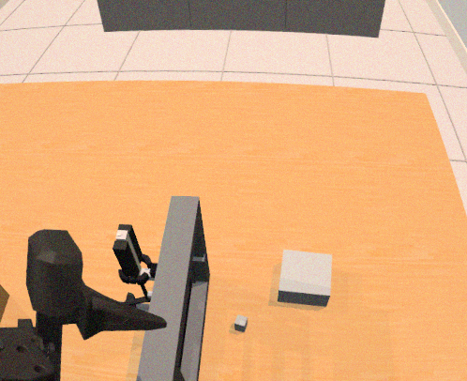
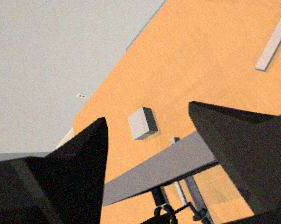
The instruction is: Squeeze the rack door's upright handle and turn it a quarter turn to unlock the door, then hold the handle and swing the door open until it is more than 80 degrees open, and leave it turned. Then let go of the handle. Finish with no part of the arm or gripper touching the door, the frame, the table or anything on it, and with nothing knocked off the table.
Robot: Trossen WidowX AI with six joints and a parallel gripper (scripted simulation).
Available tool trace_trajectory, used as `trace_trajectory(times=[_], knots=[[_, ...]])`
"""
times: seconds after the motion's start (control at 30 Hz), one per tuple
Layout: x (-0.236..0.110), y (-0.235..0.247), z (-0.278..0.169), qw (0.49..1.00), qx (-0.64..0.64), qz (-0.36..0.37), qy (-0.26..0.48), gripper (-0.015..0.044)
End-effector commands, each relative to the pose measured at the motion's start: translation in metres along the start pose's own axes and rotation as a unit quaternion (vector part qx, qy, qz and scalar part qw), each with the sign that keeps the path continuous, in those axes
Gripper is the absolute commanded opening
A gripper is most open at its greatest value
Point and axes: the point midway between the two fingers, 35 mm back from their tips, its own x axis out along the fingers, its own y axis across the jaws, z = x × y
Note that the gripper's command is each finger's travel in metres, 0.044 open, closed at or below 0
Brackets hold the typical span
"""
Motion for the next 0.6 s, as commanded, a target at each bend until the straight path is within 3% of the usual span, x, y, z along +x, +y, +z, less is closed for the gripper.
trace_trajectory(times=[0.0, 0.57], knots=[[0.012, 0.010, -0.013, 0.999, 0.001, -0.014, 0.048, 0.0292], [0.041, 0.043, -0.080, 0.970, -0.037, -0.093, 0.223, 0.0292]])
